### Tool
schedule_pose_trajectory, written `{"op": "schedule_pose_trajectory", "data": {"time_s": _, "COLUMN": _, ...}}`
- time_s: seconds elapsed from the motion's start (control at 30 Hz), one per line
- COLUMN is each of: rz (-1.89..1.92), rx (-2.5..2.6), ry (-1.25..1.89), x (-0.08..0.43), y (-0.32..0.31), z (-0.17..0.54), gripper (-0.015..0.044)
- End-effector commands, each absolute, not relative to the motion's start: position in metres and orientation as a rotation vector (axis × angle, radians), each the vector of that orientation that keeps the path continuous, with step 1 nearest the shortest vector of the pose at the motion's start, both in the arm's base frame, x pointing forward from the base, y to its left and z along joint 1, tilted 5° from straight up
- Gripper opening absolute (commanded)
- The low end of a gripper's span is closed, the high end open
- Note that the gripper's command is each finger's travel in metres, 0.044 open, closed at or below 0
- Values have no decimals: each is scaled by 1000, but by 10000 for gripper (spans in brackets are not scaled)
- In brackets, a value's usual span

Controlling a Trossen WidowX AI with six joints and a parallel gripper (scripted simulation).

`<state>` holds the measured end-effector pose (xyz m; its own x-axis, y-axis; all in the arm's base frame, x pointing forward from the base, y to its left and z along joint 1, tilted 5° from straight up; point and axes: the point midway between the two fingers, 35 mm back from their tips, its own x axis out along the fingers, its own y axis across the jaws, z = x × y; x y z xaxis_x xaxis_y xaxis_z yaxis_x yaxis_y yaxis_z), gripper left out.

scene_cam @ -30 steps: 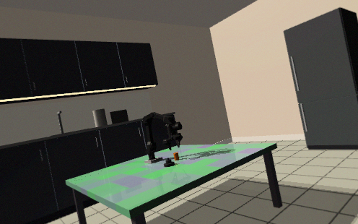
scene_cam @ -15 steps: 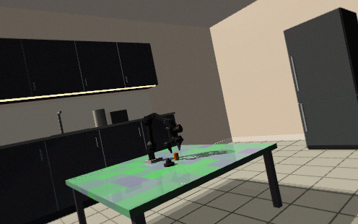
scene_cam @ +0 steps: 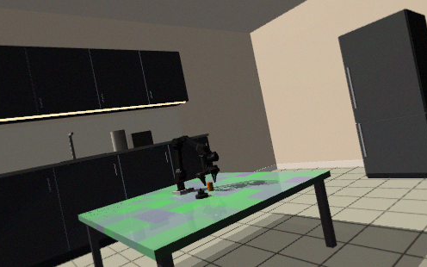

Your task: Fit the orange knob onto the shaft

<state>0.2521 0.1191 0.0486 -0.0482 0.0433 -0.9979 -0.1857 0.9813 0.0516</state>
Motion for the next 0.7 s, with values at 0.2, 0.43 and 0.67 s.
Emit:
{"op": "schedule_pose_trajectory", "data": {"time_s": 0.2, "rz": 179, "rx": -112, "ry": 1619, "x": 249, "y": 119, "z": 29, "gripper": 440}}
{"op": "schedule_pose_trajectory", "data": {"time_s": 0.43, "rz": 179, "rx": -112, "ry": 1619, "x": 248, "y": 119, "z": 18, "gripper": 440}}
{"op": "schedule_pose_trajectory", "data": {"time_s": 0.67, "rz": 179, "rx": -112, "ry": 1619, "x": 246, "y": 118, "z": 11, "gripper": 414}}
